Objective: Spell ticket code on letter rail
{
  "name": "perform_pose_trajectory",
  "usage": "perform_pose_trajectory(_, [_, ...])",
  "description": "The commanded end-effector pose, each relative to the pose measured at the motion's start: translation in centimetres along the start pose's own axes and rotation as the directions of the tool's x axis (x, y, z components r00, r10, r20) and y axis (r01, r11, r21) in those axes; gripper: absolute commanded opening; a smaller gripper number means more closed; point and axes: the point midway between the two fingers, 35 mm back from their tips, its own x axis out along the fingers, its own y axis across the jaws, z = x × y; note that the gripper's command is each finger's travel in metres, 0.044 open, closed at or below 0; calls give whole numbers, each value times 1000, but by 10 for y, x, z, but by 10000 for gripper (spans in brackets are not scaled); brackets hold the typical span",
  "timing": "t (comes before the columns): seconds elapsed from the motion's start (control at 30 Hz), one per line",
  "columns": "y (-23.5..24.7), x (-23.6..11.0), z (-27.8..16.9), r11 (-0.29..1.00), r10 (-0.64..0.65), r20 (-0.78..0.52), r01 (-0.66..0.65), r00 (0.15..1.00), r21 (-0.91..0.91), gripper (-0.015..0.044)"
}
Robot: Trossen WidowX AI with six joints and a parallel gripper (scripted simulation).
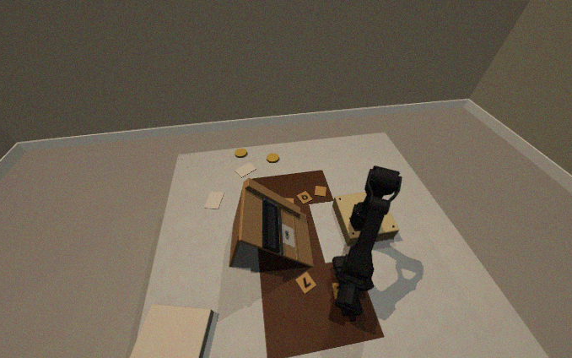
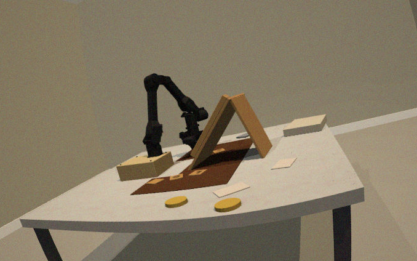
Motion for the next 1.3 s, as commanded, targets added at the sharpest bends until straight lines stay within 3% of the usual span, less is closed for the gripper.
perform_pose_trajectory(0.0, [2,2,0,1000,6,-4,-6,1000,-1,340])
perform_pose_trajectory(0.37, [2,2,0,1000,6,-4,-6,1000,-1,340])
perform_pose_trajectory(0.9, [1,2,0,1000,6,-4,-6,1000,-1,233])
perform_pose_trajectory(1.2, [1,-5,2,1000,6,-4,-6,1000,-1,0])
perform_pose_trajectory(1.27, [1,-6,2,1000,6,-4,-6,1000,-1,0])
